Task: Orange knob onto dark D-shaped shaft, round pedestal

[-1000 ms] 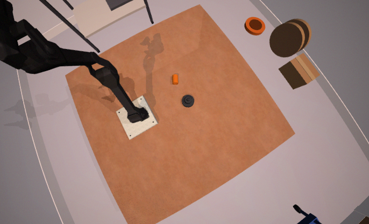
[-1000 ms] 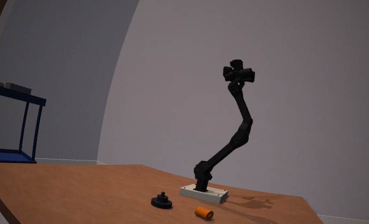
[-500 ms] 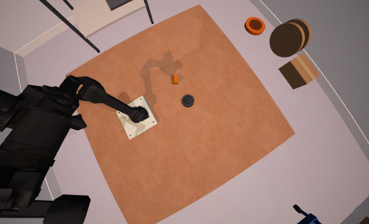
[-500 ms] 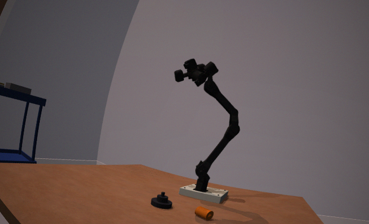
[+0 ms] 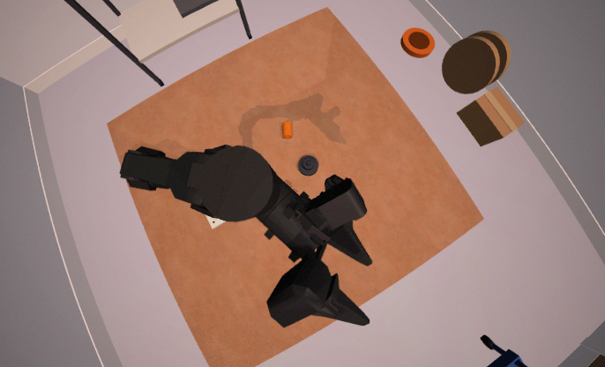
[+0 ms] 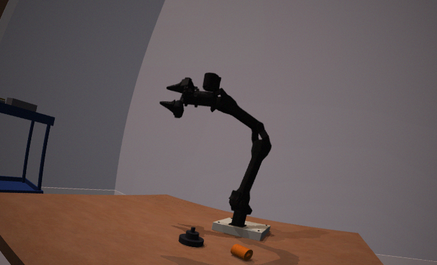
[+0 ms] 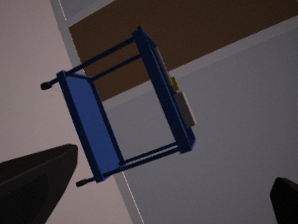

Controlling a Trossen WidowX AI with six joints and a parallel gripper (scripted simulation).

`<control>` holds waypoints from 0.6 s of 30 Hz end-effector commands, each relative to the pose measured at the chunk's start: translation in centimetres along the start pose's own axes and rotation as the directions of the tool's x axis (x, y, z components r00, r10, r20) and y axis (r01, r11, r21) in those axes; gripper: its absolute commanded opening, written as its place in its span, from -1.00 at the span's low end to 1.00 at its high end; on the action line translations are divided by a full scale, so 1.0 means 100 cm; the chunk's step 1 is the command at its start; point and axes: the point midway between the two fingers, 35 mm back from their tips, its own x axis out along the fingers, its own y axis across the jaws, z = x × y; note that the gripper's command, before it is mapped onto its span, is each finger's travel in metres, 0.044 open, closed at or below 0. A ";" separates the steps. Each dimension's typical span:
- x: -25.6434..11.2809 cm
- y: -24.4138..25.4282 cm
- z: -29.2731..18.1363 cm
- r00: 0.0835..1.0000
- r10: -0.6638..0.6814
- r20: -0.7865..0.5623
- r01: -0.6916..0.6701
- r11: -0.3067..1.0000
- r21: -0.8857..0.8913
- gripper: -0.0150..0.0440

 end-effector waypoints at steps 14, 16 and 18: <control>-0.114 0.317 0.082 0.600 0.799 0.023 -0.720 0.553 -0.420 1.00; -0.145 0.348 0.081 0.521 0.854 -0.017 -0.755 0.451 -0.476 1.00; -0.176 0.377 0.075 0.442 0.894 -0.076 -0.779 0.340 -0.526 1.00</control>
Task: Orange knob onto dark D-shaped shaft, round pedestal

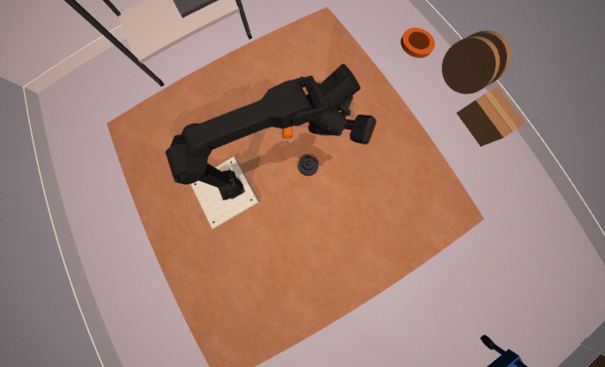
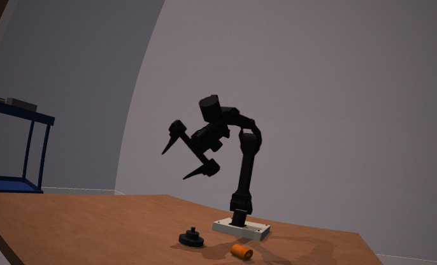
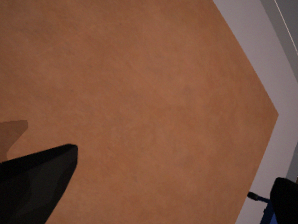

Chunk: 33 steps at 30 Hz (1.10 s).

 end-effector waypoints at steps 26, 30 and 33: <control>0.005 0.309 0.012 0.729 0.538 -0.424 -0.681 0.638 -0.360 1.00; 0.010 0.312 0.011 0.729 0.538 -0.424 -0.681 0.638 -0.360 1.00; 0.013 0.315 0.010 0.729 0.538 -0.424 -0.681 0.638 -0.360 1.00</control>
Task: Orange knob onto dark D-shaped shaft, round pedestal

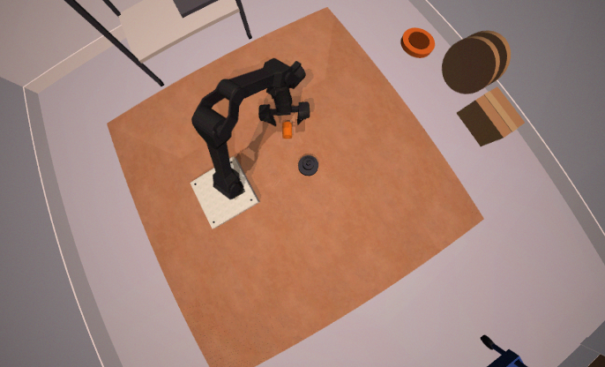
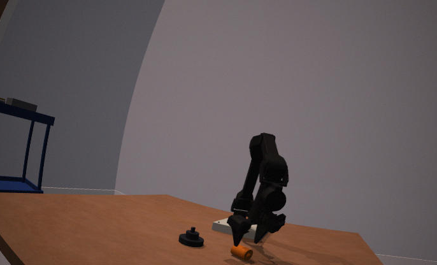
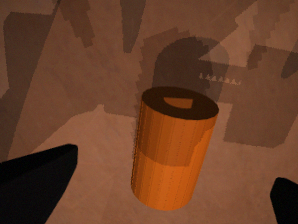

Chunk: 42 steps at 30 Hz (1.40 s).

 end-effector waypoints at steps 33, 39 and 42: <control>0.040 0.002 0.006 1.000 0.007 -0.003 -0.007 1.000 0.004 0.32; 0.040 0.002 0.006 1.000 0.007 -0.003 -0.007 1.000 0.004 0.30; 0.040 0.002 0.006 1.000 0.007 -0.003 -0.007 1.000 0.004 0.23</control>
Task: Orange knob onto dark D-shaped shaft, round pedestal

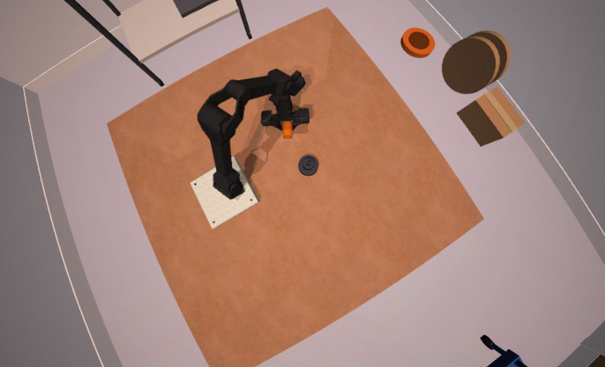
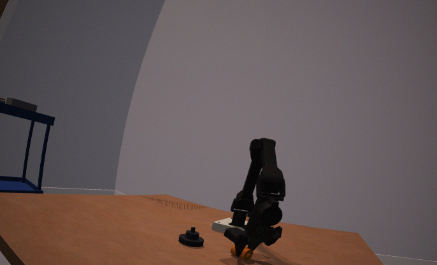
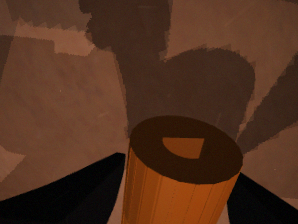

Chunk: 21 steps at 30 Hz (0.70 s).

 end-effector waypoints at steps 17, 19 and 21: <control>-0.004 0.000 -0.007 0.991 0.001 0.136 -0.001 1.000 0.001 0.12; -0.005 0.000 -0.009 0.986 0.001 0.168 -0.001 1.000 0.001 0.12; -0.006 0.000 -0.011 0.980 0.001 0.200 -0.001 1.000 0.001 0.12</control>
